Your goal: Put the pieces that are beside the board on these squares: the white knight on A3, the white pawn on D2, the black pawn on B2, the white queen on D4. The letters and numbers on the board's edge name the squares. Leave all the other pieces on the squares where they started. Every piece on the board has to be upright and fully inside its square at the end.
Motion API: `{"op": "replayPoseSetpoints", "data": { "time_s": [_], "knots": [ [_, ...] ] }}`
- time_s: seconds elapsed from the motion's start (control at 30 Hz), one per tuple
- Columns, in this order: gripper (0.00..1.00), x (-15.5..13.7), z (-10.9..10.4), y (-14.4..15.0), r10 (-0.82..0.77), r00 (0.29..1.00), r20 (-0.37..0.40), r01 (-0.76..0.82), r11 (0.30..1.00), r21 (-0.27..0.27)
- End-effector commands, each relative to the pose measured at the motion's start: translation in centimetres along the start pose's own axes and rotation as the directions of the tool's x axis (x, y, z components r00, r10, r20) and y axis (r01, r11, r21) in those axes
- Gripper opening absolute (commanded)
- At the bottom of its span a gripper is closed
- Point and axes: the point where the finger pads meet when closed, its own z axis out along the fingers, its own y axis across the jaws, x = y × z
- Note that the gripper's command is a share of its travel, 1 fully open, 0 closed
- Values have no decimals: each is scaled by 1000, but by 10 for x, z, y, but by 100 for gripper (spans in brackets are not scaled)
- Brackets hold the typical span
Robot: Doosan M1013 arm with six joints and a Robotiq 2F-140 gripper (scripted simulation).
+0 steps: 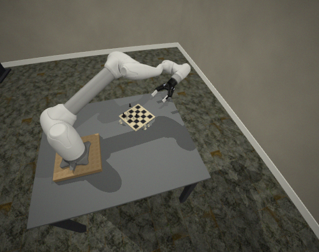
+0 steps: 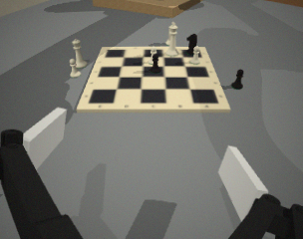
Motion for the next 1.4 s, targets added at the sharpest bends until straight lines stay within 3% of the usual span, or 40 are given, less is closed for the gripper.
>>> {"op": "replayPoseSetpoints", "data": {
  "time_s": [0.0, 1.13, 1.37],
  "knots": [
    [100, 0, 0, 0, 0, 1000, 0, 0, 1000, 0],
    [100, 1, 0, 0, 0, 1000, 0, 0, 1000, 0],
    [100, 21, -8, -5, 0, 1000, 0, 0, 1000, 0]
  ]
}}
